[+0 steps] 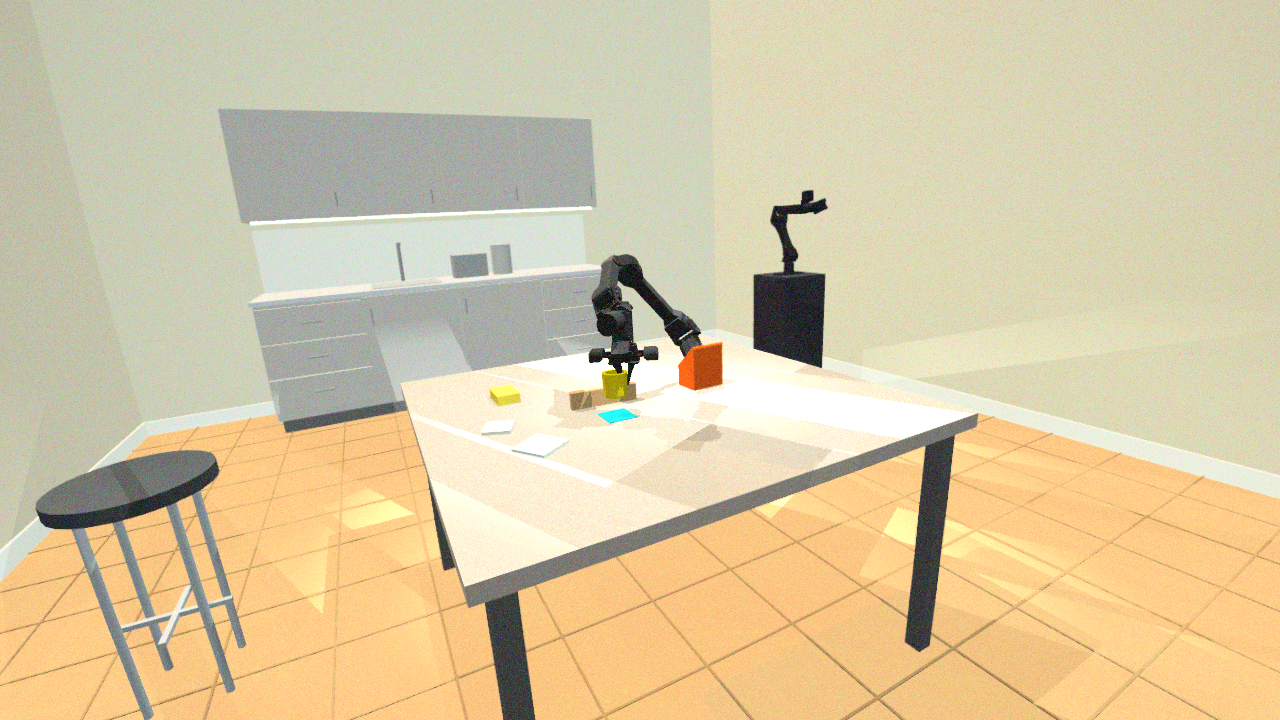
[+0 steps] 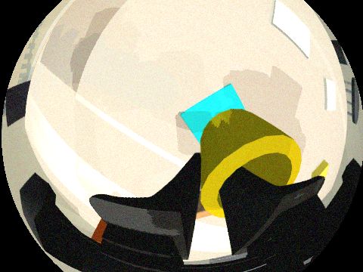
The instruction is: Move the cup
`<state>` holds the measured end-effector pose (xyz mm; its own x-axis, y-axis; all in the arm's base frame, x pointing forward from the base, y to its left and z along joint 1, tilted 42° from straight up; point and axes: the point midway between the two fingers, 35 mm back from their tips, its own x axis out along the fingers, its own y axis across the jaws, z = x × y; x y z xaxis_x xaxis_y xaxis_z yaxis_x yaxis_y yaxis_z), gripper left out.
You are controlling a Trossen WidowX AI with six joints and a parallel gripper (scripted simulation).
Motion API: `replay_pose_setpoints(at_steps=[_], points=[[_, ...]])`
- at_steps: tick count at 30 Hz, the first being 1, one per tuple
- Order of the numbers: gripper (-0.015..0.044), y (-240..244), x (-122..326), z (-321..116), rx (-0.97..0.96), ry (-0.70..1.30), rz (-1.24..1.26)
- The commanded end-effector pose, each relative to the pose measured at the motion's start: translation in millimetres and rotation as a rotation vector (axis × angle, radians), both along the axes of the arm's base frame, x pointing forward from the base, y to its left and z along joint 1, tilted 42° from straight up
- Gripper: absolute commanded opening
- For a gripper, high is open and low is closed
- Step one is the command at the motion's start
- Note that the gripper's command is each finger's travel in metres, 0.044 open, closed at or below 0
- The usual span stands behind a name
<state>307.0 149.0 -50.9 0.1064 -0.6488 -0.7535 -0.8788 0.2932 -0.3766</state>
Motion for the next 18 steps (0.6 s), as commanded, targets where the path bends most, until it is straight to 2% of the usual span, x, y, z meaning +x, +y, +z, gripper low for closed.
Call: replay_pose_setpoints(at_steps=[1, 18], points=[[0.0000, -6.0, 0.1, -6.8, -0.008, 0.004, 0.007], [0.0000, -25.3, 3.1, -29.3, -0.009, 0.003, 0.007]])
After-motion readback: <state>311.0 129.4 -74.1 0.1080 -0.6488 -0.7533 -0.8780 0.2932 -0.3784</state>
